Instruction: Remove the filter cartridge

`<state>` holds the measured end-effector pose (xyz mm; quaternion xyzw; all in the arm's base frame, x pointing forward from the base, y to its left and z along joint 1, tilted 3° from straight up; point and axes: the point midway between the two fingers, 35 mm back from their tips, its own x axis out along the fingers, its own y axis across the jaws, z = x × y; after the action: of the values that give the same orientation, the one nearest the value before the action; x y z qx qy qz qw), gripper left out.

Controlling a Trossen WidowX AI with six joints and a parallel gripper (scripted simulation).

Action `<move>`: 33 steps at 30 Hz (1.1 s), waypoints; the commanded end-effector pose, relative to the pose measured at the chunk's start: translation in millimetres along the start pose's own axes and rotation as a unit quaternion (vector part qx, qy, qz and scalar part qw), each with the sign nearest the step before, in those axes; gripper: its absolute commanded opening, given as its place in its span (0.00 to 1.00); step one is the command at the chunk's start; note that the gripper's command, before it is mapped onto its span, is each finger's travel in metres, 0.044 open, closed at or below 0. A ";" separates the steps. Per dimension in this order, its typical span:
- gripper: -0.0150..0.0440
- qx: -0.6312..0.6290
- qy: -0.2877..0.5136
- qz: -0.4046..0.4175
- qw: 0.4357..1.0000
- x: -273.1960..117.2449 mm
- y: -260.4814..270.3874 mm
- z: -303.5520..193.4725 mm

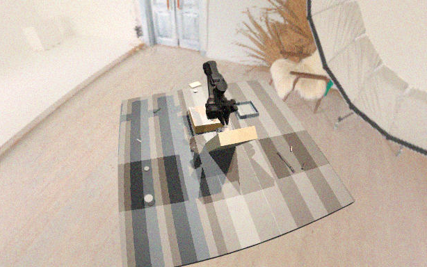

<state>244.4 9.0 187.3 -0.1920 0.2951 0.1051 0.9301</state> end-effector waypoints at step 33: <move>0.77 0.205 0.200 0.044 0.957 -9.3 6.6 -3.8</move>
<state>239.2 12.3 199.2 -0.0213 0.4801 0.0572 0.8751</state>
